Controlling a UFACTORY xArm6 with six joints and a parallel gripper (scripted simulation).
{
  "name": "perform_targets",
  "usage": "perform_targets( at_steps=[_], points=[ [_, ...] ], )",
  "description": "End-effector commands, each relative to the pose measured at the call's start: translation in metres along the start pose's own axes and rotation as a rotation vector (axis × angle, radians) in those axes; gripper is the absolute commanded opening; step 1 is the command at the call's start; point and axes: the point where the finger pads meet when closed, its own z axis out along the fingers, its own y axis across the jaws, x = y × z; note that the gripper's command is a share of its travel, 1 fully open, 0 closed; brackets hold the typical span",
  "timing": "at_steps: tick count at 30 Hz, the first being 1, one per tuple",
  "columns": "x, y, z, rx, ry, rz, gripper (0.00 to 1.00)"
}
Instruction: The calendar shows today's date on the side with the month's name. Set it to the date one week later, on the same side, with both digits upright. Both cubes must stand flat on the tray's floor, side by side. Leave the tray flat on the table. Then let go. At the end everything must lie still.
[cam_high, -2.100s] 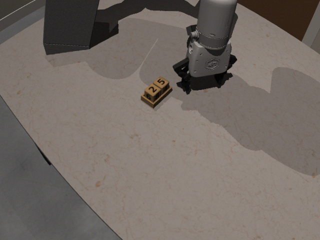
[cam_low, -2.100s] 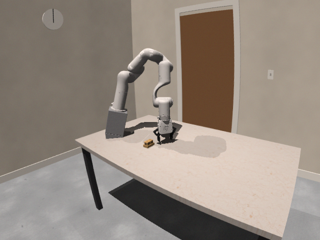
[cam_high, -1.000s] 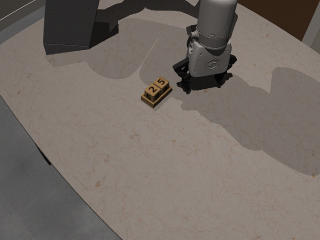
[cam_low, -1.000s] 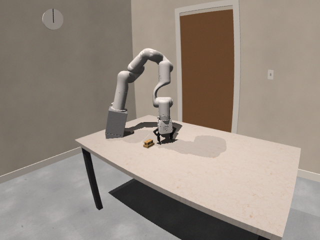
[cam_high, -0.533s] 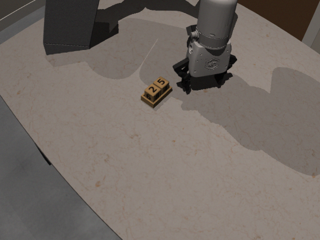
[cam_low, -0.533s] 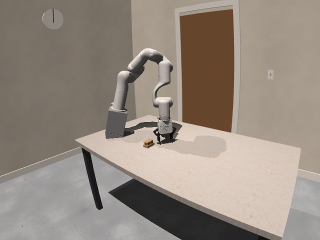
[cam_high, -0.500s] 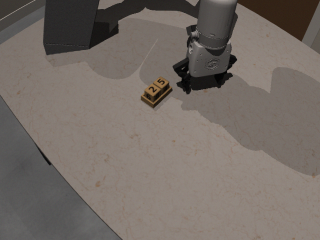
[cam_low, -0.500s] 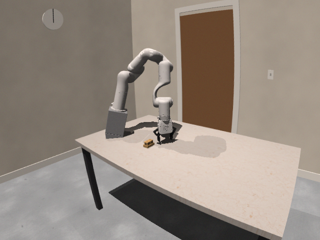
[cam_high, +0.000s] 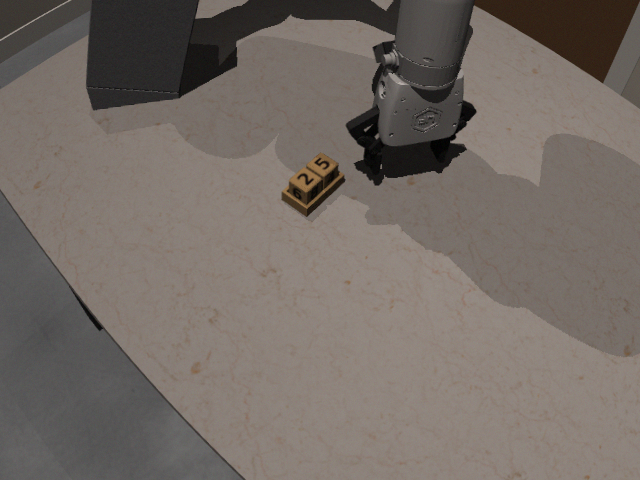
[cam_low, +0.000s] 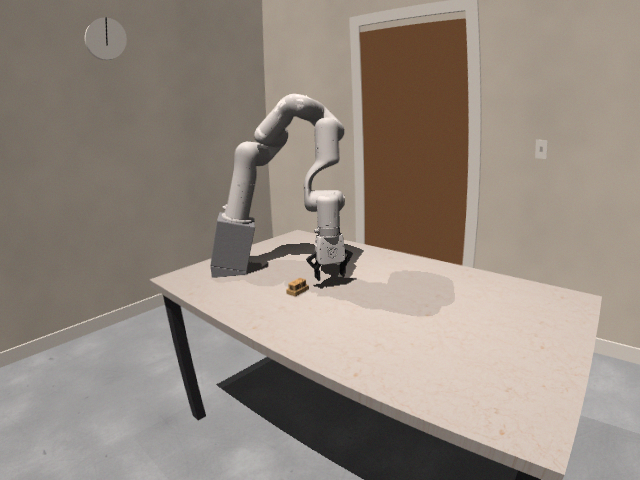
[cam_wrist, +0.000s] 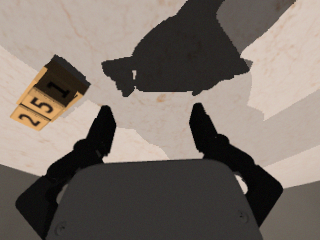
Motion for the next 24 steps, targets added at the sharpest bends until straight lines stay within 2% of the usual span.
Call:
perform_targets(
  at_steps=[1,10,16,19,24],
  points=[
    [-0.001,0.001,-0.014,0.000,-0.001,0.000,1.00],
    [-0.001,0.001,-0.019,0.000,-0.001,0.010,1.00],
    [-0.004,-0.002,-0.019,0.000,-0.001,0.215,1.00],
    [-0.015,-0.015,-0.019,0.000,-0.001,0.224,1.00],
    [-0.015,-0.016,-0.019,0.000,-0.001,0.234,1.00]
  ],
)
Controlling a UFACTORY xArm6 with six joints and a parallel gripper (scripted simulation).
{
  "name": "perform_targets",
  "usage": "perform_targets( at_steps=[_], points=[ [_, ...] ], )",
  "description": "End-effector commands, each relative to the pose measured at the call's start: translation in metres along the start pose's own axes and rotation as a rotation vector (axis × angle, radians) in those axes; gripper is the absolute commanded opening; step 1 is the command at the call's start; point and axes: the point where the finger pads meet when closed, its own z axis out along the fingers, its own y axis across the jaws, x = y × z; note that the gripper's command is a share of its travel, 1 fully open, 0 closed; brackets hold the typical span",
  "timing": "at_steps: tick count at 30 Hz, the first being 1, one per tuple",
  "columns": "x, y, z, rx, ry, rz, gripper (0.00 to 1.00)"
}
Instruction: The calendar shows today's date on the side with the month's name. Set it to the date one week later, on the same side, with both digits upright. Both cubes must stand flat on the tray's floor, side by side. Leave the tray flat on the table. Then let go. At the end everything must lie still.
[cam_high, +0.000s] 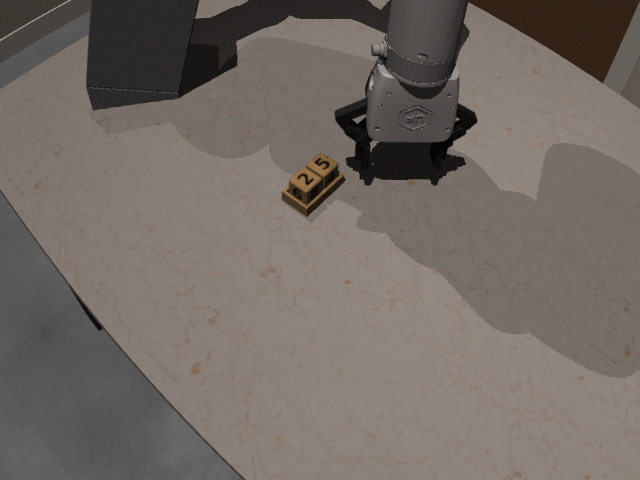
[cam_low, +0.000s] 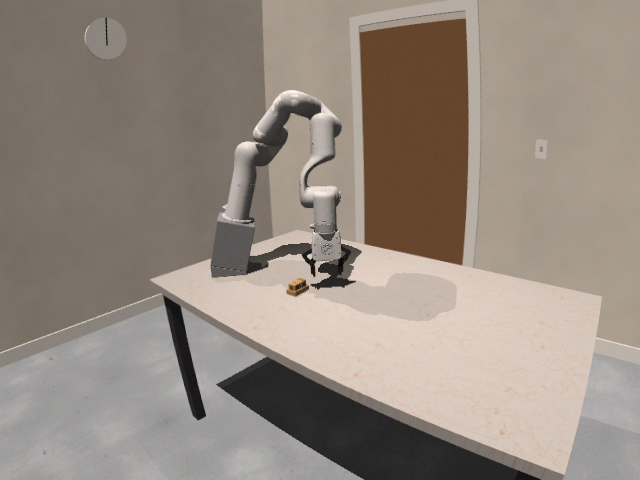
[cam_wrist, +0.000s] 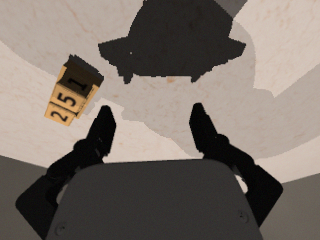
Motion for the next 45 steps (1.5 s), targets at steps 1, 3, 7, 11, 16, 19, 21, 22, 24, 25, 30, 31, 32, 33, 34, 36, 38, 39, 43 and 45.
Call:
perform_targets(
  at_steps=[1,3,7,11,16,19,21,22,24,25,30,31,32,33,34,36,38,39,43,45],
  points=[
    [-0.002,0.001,-0.001,0.001,0.000,0.031,1.00],
    [-0.003,0.000,-0.001,0.001,0.000,0.097,1.00],
    [-0.011,-0.006,-0.001,0.001,0.000,0.227,1.00],
    [-0.020,-0.012,-0.001,0.001,0.000,0.228,1.00],
    [-0.021,-0.013,-0.001,0.001,0.000,0.284,1.00],
    [-0.022,-0.014,-0.001,0.001,0.000,0.404,1.00],
    [-0.029,-0.019,-0.001,0.001,0.000,0.451,1.00],
    [-0.035,-0.023,-0.001,0.001,0.000,0.451,1.00],
    [-0.037,-0.026,-0.001,0.001,0.000,0.451,1.00],
    [-0.037,-0.026,-0.001,0.001,0.000,0.453,1.00],
    [-0.040,-0.027,-0.001,0.001,0.000,0.587,1.00],
    [-0.040,-0.027,-0.001,0.001,0.000,0.587,1.00],
    [-0.040,-0.027,-0.001,0.001,0.000,0.587,1.00],
    [-0.040,-0.028,-0.001,0.001,0.000,0.628,1.00],
    [-0.041,-0.028,-0.001,0.001,0.000,0.665,1.00],
    [-0.052,-0.037,-0.001,0.001,0.000,0.676,1.00],
    [-0.055,-0.039,-0.001,0.001,0.000,0.676,1.00],
    [-0.055,-0.039,-0.001,0.001,0.000,0.677,1.00],
    [-0.057,-0.040,-0.001,0.001,-0.001,0.769,1.00],
    [-0.058,-0.041,-0.001,0.001,-0.001,0.852,1.00]
  ],
)
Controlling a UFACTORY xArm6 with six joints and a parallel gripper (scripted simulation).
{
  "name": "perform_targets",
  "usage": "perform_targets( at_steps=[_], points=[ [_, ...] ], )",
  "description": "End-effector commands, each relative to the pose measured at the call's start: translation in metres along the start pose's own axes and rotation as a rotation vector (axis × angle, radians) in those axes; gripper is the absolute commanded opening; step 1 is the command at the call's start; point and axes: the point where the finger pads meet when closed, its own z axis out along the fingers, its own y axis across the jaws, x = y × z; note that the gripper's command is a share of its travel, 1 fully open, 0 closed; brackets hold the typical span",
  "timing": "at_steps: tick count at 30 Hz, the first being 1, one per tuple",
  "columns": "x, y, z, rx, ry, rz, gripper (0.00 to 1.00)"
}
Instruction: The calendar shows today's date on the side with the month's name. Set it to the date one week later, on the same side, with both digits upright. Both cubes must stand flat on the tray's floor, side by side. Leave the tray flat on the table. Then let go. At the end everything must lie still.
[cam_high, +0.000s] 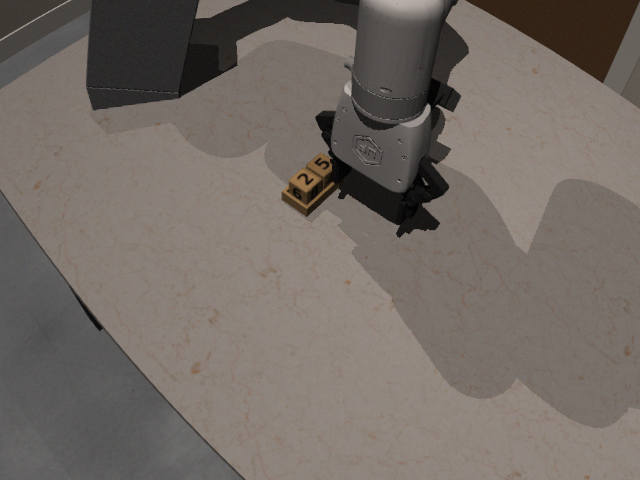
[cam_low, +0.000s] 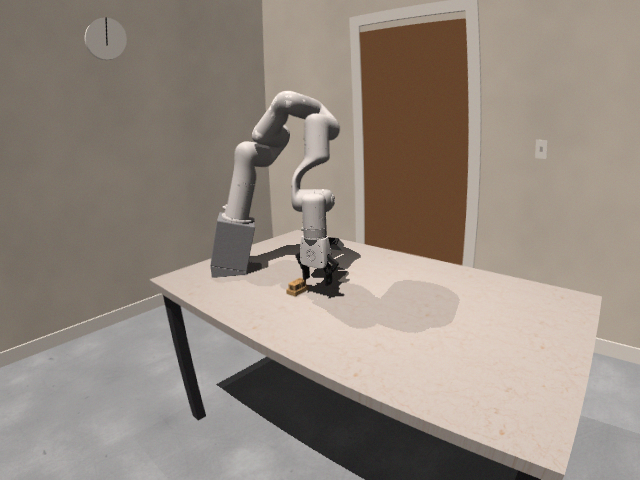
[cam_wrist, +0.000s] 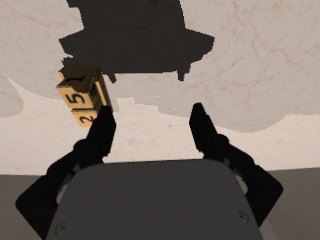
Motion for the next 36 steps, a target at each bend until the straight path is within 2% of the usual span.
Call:
perform_targets(
  at_steps=[1,6,9,15,18,24,30,32,36],
  points=[
    [-0.003,0.002,-0.001,0.003,-0.002,0.154,1.00],
    [-0.021,0.003,-0.001,0.003,-0.002,0.165,1.00],
    [-0.022,0.003,-0.001,0.003,-0.003,0.174,1.00],
    [-0.026,0.004,-0.001,0.003,-0.003,0.378,1.00],
    [-0.043,0.005,-0.001,0.003,-0.003,0.389,1.00],
    [-0.044,0.006,-0.001,0.003,-0.003,0.417,1.00],
    [-0.054,0.007,-0.001,0.002,-0.003,0.614,1.00],
    [-0.065,0.008,-0.001,0.002,-0.003,0.614,1.00],
    [-0.065,0.008,0.000,0.002,-0.003,0.614,1.00]
  ],
)
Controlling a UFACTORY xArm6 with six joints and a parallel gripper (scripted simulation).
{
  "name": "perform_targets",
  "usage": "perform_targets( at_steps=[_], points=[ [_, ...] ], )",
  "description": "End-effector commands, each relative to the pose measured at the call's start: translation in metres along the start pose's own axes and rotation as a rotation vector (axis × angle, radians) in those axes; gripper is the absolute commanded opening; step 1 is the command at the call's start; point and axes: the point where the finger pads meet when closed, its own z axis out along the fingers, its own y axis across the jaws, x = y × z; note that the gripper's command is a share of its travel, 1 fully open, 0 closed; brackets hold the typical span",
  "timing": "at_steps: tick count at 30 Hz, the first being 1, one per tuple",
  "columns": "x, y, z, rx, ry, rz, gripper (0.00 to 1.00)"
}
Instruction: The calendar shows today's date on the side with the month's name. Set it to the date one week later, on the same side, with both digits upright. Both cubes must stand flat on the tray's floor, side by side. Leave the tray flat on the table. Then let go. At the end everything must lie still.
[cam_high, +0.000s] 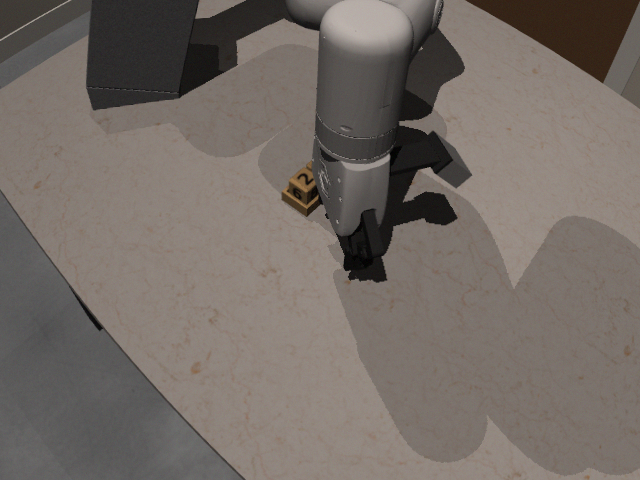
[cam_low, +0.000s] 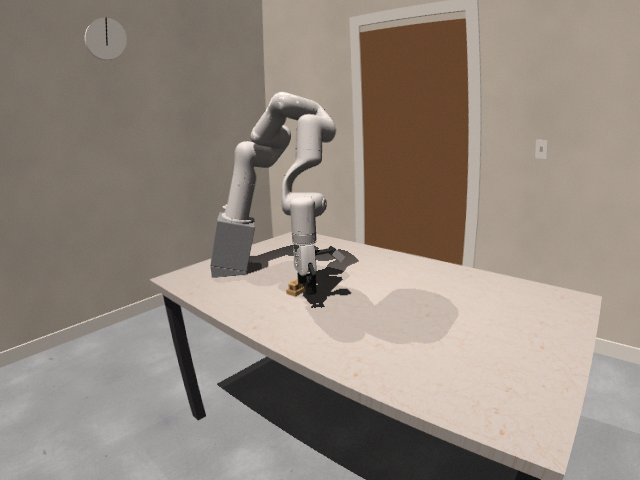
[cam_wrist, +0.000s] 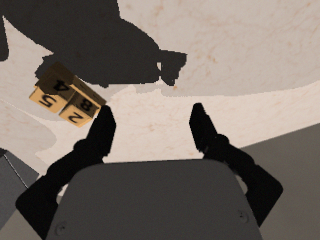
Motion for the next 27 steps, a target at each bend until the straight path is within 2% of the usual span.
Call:
perform_targets(
  at_steps=[1,14,27],
  points=[
    [-0.001,0.003,0.000,0.003,-0.003,0.006,1.00],
    [-0.001,0.003,0.018,0.003,-0.003,0.006,1.00],
    [-0.001,0.003,0.019,0.003,-0.003,0.006,1.00]
  ],
)
